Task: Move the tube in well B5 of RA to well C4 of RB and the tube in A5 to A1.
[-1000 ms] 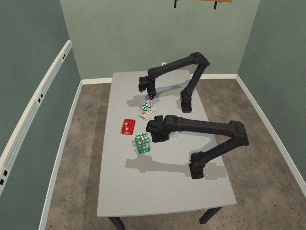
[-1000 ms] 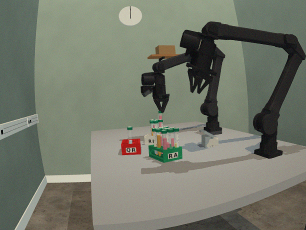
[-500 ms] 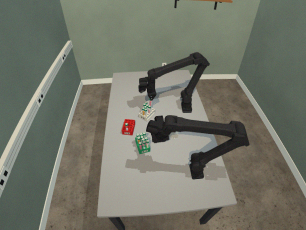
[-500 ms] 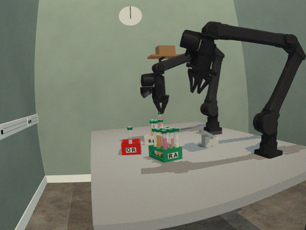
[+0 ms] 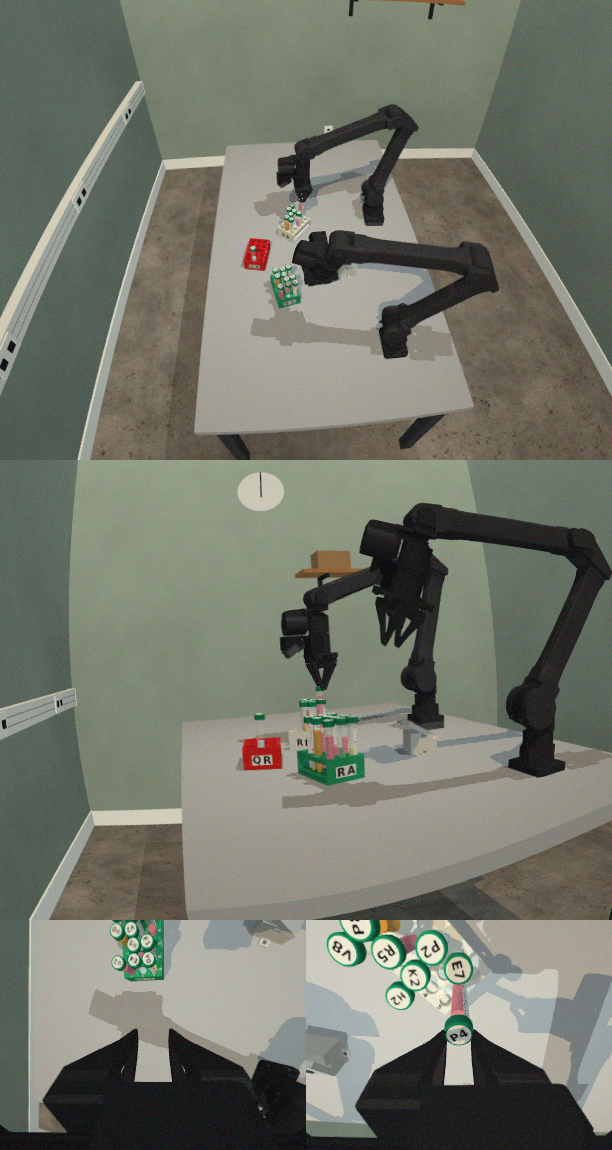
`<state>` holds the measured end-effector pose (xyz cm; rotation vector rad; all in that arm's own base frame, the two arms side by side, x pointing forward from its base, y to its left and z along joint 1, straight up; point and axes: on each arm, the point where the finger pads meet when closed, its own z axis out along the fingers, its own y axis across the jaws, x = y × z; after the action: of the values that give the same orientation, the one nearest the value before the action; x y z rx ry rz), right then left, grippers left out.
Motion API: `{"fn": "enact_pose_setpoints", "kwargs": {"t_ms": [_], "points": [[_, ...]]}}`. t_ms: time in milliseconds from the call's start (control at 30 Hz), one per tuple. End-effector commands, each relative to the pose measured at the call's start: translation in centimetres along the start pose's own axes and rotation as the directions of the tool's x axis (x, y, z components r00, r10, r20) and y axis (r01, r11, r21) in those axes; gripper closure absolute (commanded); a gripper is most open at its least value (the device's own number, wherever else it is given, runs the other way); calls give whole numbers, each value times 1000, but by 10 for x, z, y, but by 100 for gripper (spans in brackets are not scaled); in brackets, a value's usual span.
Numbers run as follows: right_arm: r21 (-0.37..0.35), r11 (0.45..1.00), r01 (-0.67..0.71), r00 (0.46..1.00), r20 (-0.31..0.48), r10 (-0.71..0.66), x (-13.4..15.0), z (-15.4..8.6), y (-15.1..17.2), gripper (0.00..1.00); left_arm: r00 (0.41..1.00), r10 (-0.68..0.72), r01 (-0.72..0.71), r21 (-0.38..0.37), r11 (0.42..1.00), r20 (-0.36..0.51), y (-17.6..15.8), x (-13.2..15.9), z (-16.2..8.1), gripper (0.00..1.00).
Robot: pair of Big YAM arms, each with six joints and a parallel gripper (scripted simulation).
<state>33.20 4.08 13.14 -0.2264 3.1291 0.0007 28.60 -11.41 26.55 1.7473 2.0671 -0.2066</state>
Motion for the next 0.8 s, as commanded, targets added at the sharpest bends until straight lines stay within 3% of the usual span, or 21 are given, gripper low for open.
{"fn": "enact_pose_setpoints", "kwargs": {"t_ms": [0, 100, 767], "points": [[0, 1000, 4, 1000, -2, -4, -4, 7, 6, 100, 1000, 12, -12, -32, 999, 14, 9, -9, -12, 70], [1, 1000, 4, 1000, 20, -5, -13, 0, 6, 100, 1000, 12, -12, -32, 999, 14, 9, -9, -12, 70], [0, 1000, 5, 1000, 5, -5, -8, 15, 6, 100, 1000, 12, -12, -32, 999, 14, 9, -9, -12, 70]]}}
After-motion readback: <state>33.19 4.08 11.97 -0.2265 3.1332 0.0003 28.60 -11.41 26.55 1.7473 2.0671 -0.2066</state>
